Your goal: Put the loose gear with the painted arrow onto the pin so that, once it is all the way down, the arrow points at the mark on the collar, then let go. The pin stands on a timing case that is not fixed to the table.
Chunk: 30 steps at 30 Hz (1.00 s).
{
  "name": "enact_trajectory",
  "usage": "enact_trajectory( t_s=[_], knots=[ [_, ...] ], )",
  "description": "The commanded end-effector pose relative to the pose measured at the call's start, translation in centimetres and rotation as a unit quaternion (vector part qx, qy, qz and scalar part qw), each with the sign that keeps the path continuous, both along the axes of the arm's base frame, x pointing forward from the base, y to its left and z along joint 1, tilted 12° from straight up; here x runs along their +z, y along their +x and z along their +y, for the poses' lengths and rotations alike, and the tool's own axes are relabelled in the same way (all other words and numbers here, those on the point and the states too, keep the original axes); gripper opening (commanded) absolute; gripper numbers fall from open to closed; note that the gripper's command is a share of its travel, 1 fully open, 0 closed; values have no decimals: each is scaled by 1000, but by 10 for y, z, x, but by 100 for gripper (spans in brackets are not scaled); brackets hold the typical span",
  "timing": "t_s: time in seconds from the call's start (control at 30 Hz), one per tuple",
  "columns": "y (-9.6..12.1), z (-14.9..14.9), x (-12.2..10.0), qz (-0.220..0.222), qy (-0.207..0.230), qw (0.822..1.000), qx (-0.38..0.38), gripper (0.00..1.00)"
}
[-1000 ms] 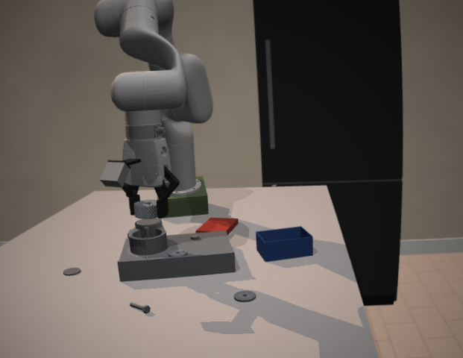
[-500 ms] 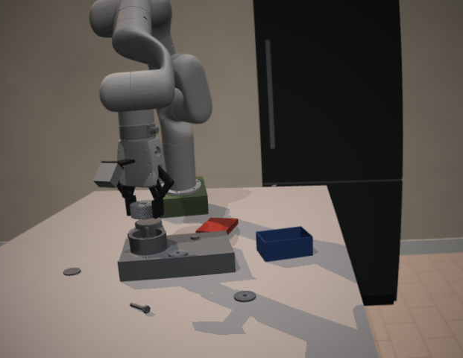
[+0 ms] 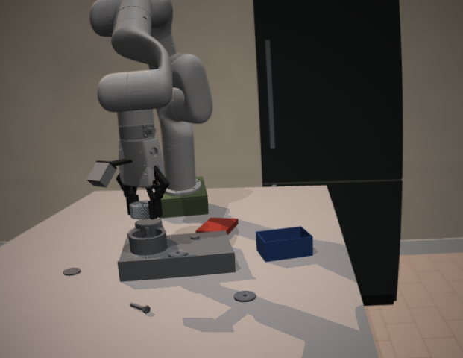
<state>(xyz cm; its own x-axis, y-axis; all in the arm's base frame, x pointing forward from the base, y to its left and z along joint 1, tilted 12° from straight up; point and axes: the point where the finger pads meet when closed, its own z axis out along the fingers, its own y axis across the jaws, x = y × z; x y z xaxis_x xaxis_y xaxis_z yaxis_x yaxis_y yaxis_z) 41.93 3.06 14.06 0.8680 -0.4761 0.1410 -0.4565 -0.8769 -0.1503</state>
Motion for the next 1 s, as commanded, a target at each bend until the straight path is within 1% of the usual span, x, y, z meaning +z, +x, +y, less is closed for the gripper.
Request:
enact_trajectory(
  t_s=[0.0, 0.03, 0.1, 0.27, 0.43, 0.6, 0.67, 0.8, 0.97],
  knots=[
    [1, 0, 1, 3, 9, 998, -58, 0],
    [1, 0, 1, 3, 12, 997, -72, 0],
    [1, 0, 1, 3, 12, 997, -72, 0],
    [1, 0, 1, 8, 27, 989, -148, 0],
    [1, 0, 1, 14, 44, 972, -232, 0],
    [1, 0, 1, 19, 61, 946, -318, 0],
    [1, 0, 1, 19, 61, 946, -318, 0],
    [1, 0, 1, 24, 75, 919, -386, 0],
    [1, 0, 1, 29, 91, 880, -466, 0]
  ],
)
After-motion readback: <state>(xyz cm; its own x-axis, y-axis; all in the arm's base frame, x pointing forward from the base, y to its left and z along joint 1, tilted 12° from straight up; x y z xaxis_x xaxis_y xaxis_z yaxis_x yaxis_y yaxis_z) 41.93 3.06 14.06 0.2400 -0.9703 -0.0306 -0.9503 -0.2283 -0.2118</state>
